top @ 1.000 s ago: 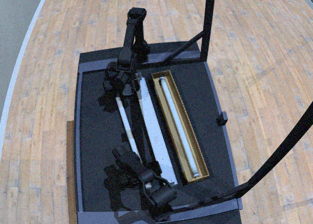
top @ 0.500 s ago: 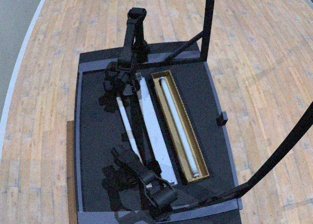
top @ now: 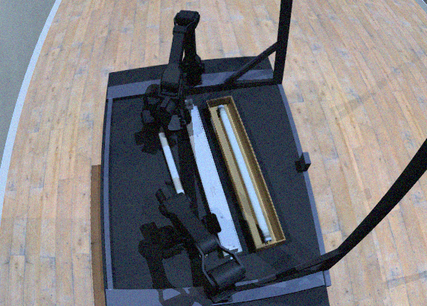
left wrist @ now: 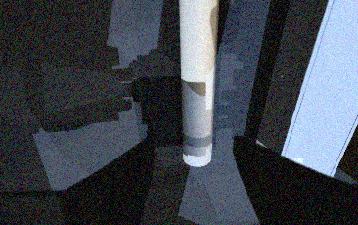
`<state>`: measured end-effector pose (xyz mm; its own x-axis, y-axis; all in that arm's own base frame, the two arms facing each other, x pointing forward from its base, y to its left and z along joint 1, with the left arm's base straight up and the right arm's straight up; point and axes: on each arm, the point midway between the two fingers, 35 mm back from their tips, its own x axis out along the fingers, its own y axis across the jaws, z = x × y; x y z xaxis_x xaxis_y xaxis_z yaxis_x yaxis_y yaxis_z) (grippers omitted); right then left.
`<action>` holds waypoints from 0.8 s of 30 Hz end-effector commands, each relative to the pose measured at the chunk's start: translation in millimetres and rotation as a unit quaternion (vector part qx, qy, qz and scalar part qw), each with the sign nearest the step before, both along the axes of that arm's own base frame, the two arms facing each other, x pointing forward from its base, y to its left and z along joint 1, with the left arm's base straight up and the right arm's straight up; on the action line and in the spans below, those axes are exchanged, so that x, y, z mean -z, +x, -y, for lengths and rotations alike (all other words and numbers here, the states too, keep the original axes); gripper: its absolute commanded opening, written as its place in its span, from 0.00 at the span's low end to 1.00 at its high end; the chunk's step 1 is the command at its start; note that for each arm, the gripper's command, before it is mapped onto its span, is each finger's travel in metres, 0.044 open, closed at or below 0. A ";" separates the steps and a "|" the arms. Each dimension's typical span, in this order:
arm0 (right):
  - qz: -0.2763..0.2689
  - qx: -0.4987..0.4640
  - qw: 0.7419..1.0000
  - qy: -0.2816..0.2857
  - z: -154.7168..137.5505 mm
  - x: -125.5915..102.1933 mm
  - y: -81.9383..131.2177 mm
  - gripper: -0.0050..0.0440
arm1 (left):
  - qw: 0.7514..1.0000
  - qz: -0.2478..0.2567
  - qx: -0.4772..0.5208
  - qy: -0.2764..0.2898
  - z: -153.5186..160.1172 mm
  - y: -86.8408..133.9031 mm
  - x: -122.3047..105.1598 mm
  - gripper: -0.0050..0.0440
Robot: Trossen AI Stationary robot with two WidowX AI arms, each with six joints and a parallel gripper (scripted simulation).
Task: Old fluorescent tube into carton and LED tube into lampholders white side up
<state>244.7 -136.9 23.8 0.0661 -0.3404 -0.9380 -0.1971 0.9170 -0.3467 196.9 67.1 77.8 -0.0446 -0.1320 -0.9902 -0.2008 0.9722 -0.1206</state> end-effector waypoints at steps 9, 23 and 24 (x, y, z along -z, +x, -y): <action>0.016 0.002 1.000 -0.007 3.4 -9.6 6.1 0.26 | 0.980 -0.030 0.005 0.198 30.8 7.9 23.0 0.57; 0.016 0.002 1.000 -0.007 3.4 -9.6 6.1 0.26 | 0.970 -0.014 0.004 0.241 27.4 8.5 50.4 0.57; 0.016 0.002 1.000 -0.007 3.4 -9.6 6.1 0.26 | 0.970 -0.014 0.004 0.241 26.9 8.4 51.8 0.57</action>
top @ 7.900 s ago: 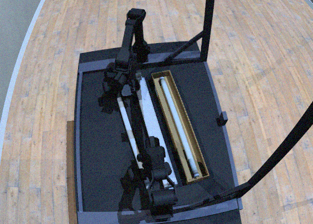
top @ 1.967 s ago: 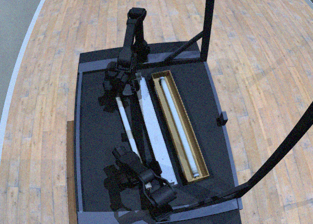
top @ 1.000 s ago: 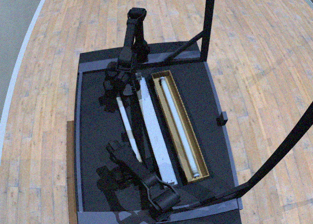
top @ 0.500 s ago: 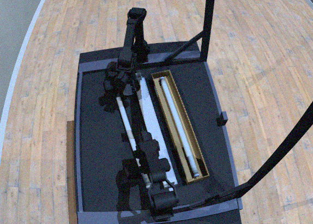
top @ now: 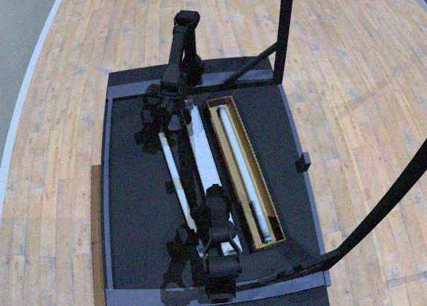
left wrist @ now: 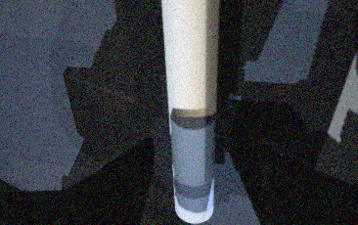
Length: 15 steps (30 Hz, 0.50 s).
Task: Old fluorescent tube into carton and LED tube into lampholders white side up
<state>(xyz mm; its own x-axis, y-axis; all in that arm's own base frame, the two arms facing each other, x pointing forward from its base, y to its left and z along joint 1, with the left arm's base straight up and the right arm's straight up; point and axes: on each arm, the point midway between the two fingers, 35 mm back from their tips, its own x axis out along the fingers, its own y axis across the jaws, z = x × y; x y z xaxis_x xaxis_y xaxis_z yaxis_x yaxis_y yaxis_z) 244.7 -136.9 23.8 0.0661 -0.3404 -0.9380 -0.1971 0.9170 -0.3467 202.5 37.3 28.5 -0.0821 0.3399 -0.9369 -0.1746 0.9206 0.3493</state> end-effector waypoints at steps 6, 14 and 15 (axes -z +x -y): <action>0.016 0.002 1.000 -0.007 3.4 -9.6 6.1 0.26 | 1.000 0.009 -0.003 0.003 -3.8 5.9 5.2 0.47; 0.016 0.002 1.000 -0.007 3.4 -9.6 6.1 0.26 | 1.000 0.016 -0.004 0.001 -2.4 7.5 2.5 0.21; 0.016 0.002 1.000 -0.007 3.4 -9.6 6.1 0.26 | 1.000 0.016 -0.004 0.001 -2.4 7.5 2.5 0.21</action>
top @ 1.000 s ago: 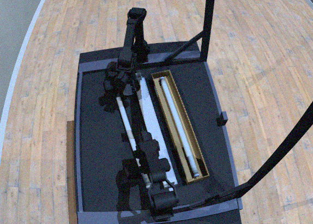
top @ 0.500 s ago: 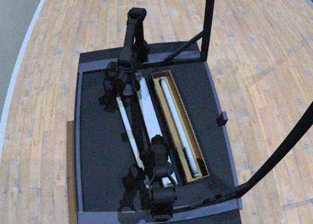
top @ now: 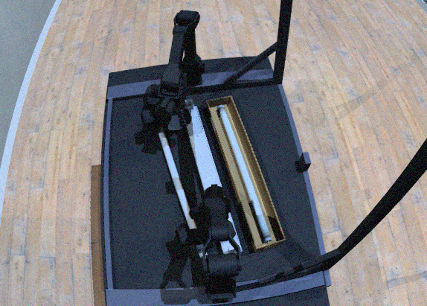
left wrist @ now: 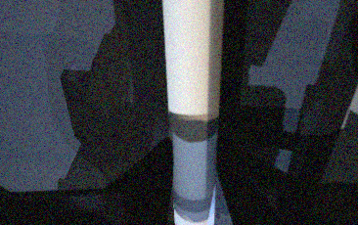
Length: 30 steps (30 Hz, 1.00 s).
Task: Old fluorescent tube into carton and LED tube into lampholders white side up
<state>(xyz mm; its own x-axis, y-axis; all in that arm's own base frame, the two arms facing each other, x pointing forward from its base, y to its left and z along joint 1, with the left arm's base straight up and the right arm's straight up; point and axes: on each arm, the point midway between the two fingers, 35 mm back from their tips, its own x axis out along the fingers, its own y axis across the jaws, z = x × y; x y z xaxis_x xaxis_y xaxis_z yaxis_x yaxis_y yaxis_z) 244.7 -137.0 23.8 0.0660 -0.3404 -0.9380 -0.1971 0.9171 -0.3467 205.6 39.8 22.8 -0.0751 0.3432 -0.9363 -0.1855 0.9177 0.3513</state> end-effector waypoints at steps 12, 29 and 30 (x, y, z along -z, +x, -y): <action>0.016 0.002 1.000 -0.007 1.8 -31.4 6.8 0.26 | 1.000 0.011 0.000 -0.001 0.1 2.7 -24.9 0.26; 0.016 0.002 1.000 -0.007 -1.2 -89.8 6.7 0.26 | 1.000 0.011 0.000 -0.001 0.7 0.7 -83.8 0.26; 0.016 0.002 1.000 -0.007 -1.6 -91.0 6.6 0.26 | 1.000 0.013 0.001 -0.005 0.7 0.6 -85.2 0.26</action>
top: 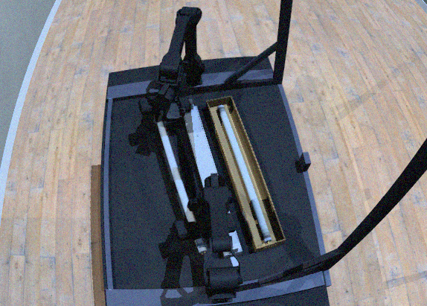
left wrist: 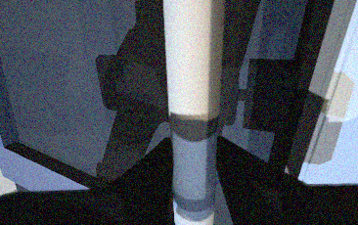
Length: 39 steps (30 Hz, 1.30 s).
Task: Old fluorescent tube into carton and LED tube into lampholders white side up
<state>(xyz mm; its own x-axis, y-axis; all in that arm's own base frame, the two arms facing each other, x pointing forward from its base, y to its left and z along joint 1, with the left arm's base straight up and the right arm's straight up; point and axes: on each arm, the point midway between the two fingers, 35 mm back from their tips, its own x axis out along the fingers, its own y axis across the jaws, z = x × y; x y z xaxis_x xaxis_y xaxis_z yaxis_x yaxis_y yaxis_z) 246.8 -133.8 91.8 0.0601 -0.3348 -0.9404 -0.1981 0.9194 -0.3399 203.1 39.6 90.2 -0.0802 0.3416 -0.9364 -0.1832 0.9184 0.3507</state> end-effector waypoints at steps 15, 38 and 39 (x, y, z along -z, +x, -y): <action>0.006 0.010 0.996 0.088 -22.3 -39.0 1.1 0.26 | 0.994 0.035 0.011 -0.102 17.4 4.1 -37.0 0.26; -0.040 0.024 0.950 0.309 -78.3 -33.7 -5.9 0.26 | 0.945 0.071 0.027 -0.317 58.7 8.2 -36.2 0.26; -0.040 0.024 0.950 0.309 -78.3 -33.7 -5.9 0.26 | 0.945 0.071 0.027 -0.317 58.7 8.2 -36.2 0.26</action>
